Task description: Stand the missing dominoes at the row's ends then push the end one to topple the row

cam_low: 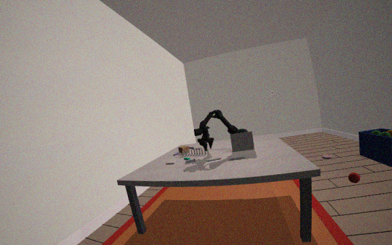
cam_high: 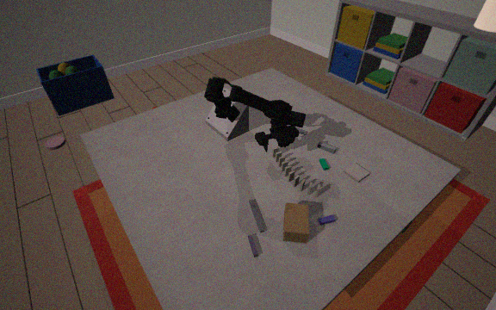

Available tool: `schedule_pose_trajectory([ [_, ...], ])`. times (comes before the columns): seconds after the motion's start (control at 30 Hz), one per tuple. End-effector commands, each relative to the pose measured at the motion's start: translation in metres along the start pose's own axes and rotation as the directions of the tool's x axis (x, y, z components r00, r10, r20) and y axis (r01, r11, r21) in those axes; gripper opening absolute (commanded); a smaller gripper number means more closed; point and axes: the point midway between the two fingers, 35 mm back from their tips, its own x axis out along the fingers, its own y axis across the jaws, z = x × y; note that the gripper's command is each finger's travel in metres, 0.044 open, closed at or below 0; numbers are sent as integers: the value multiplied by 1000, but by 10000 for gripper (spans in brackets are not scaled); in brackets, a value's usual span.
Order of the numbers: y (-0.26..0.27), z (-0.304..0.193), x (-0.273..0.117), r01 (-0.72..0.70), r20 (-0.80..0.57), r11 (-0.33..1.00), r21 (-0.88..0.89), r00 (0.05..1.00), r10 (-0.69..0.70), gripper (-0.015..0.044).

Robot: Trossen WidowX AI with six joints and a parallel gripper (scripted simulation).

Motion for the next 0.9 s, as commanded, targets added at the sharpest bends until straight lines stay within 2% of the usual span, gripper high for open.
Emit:
schedule_pose_trajectory([
  [0.0, 7, 6, -45, -28, 14, 1000, 7, 1000, 28, 440],
  [0.1, 4, 2, -96, -25, 11, 1000, 8, 1000, 25, 440],
  [0.17, 0, -1, -117, -18, 11, 1000, 11, 1000, 17, 440],
  [0.33, 0, -1, -120, -16, 11, 1000, 11, 1000, 16, 440],
  [0.4, 0, -3, -117, -16, 11, 999, -48, 1000, 16, 388],
  [0.5, 2, -8, -107, -12, 11, 953, -304, 1000, 16, 309],
  [0.67, 3, -19, -87, -2, 12, 714, -700, 1000, 15, 177],
  [0.87, 2, -33, -65, 10, 13, 233, -972, 1000, 14, 20],
])
